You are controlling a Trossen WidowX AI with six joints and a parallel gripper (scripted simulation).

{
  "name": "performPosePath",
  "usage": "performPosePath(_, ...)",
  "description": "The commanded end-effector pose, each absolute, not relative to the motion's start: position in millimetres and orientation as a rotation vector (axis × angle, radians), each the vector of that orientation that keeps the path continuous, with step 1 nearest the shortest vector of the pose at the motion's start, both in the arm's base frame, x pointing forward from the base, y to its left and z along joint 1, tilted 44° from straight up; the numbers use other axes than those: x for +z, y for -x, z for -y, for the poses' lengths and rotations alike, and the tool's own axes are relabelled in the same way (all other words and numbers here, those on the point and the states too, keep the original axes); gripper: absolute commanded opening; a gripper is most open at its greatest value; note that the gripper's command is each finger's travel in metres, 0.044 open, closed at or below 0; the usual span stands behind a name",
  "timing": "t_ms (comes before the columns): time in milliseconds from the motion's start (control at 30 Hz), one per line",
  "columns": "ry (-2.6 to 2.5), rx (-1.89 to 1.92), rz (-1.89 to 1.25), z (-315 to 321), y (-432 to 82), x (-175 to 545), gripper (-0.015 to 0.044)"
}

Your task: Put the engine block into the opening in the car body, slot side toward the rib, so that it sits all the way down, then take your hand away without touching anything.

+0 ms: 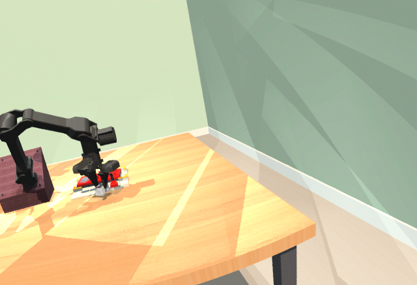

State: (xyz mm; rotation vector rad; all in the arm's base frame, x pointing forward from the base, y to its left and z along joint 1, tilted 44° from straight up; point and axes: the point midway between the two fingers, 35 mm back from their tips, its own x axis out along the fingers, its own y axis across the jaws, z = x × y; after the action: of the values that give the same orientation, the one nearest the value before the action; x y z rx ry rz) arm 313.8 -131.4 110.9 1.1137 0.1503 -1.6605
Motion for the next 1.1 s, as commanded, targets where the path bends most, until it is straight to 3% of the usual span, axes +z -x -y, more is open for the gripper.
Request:
performPosePath(0, -1.121, -1.655, -0.149, 121, -316, 121, 0.0000)
performPosePath(1067, -1.085, -1.645, -0.180, 62, -310, 178, 0.0000)
